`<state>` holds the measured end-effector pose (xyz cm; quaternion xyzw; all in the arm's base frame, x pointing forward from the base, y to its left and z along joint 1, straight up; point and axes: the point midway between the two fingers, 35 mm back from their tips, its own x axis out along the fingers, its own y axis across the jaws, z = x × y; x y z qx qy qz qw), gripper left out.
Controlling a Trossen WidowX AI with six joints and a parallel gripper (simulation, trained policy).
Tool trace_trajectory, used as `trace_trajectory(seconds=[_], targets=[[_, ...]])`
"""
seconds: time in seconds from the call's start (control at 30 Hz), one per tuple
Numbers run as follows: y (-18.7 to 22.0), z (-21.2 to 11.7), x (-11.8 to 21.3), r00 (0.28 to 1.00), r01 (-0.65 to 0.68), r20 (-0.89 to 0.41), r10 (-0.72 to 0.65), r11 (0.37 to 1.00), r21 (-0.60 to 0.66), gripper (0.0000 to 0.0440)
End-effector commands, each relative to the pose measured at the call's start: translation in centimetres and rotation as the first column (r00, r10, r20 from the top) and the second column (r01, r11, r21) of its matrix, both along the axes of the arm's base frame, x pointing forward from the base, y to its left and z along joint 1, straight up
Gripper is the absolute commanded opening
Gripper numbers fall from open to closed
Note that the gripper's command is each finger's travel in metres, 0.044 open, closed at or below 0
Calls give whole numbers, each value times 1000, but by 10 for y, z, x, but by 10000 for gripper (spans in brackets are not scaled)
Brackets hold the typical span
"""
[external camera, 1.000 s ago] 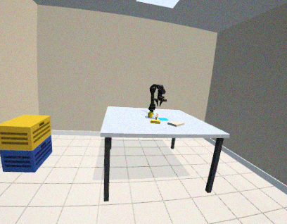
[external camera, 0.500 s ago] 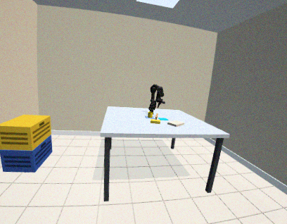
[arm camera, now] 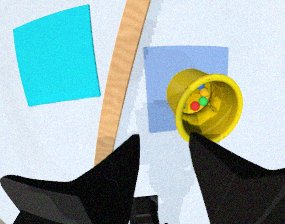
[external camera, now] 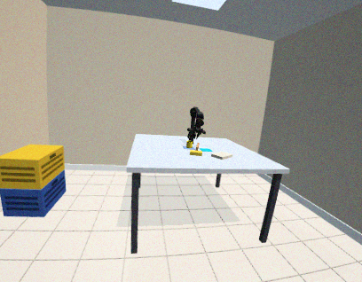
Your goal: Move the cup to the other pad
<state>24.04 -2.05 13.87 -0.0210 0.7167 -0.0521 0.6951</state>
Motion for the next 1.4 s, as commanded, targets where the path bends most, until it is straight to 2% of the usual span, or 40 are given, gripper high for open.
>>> trace_trajectory(seconds=[0.0, 0.43, 0.77, 1.03, 1.37], targets=[[-6, -9, -1, 1000, -10, -17, 10, 1000, -4, 170], [-19, -44, -5, 995, -68, -67, 69, 998, 8, 186], [-23, -76, -8, 981, -164, -95, 166, 986, 38, 183], [-26, -85, -9, 956, -268, -105, 272, 962, 51, 0], [-26, -67, 2, 937, -341, -62, 344, 938, 60, 18]])
